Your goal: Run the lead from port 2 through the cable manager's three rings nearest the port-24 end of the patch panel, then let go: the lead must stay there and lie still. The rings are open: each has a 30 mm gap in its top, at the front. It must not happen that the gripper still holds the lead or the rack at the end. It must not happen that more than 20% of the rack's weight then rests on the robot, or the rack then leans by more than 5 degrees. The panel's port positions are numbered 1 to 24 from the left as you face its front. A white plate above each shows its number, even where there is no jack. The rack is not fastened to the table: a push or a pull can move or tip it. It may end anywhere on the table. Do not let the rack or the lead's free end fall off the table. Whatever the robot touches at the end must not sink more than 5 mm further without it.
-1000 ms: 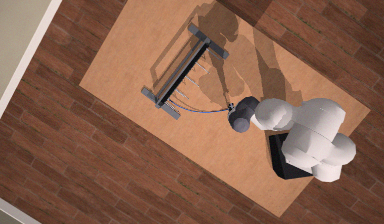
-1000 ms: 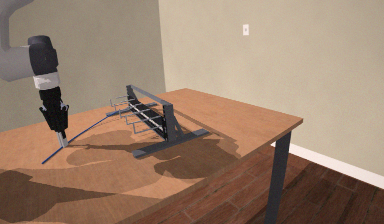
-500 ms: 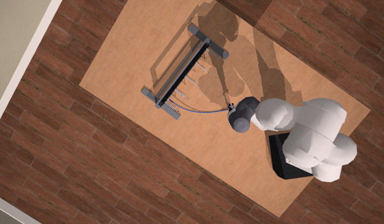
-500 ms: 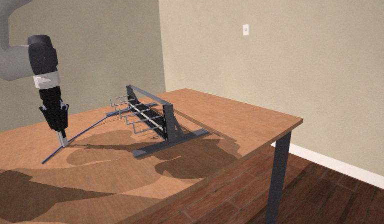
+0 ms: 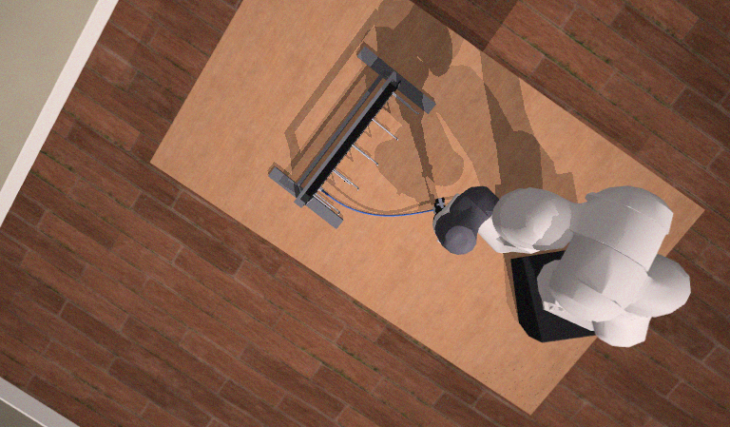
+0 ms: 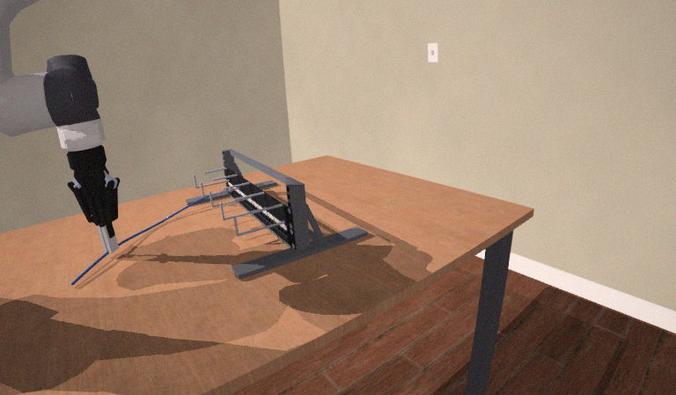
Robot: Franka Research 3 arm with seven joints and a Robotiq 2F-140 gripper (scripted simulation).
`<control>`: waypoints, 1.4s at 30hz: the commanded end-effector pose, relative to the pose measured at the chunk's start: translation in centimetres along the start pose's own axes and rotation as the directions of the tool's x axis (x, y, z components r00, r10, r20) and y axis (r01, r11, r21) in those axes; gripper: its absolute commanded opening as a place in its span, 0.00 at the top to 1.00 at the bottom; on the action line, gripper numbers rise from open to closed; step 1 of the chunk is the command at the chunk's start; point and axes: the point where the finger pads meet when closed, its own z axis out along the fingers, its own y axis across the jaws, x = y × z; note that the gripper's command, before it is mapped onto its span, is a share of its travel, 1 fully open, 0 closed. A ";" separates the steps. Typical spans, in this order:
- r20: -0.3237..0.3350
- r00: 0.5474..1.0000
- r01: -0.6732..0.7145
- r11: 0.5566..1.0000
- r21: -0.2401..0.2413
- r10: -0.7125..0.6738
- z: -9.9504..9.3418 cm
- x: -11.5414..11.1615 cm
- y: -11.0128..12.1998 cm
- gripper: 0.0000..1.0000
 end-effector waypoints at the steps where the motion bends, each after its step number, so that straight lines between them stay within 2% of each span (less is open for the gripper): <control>1: -0.008 1.000 0.022 1.000 0.003 -0.022 -0.3 0.2 -0.1 1.00; 21: -0.008 1.000 0.022 1.000 0.003 -0.022 -2.2 0.2 -0.1 1.00; 37: -0.008 1.000 0.022 1.000 0.003 -0.022 -2.5 0.2 -0.2 1.00; 42: -0.008 0.999 0.036 0.999 0.004 -0.036 -2.7 0.1 -0.8 1.00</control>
